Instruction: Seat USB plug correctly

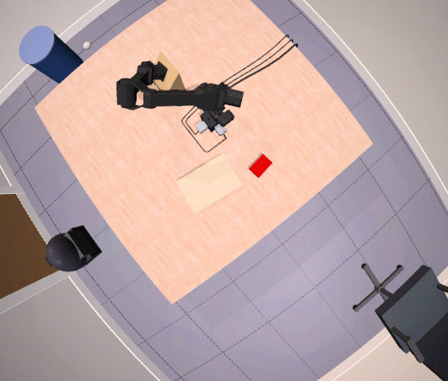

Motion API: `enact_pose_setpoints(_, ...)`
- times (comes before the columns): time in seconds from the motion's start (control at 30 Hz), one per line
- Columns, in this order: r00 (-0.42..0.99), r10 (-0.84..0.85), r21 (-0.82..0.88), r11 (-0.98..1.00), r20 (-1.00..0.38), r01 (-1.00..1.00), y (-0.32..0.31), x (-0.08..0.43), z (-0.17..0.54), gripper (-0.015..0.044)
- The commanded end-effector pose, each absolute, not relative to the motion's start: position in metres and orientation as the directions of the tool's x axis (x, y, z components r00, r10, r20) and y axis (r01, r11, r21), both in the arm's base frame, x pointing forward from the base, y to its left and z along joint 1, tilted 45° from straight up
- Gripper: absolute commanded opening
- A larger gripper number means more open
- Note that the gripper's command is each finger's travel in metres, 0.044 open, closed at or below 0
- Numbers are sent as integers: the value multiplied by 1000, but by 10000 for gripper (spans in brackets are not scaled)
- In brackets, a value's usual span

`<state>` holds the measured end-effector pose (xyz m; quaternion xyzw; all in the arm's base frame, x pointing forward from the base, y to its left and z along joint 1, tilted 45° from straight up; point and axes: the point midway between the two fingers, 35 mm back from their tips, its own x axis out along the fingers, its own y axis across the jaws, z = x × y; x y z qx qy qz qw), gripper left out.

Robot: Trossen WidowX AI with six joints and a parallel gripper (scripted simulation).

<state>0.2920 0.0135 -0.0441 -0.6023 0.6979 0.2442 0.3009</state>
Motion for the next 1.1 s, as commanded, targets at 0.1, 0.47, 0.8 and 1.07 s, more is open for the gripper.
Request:
enact_pose_setpoints(0.1,-90,-696,-22,150,-712,-988,12,292,-45,0)
enact_pose_setpoints(0.47,-90,-697,-22,150,-712,-988,12,292,-46,0)
enact_pose_setpoints(0.8,-90,-697,-22,150,-712,-988,11,292,-47,0)
enact_pose_setpoints(1.07,-90,-697,-22,150,-712,-988,10,292,-47,0)
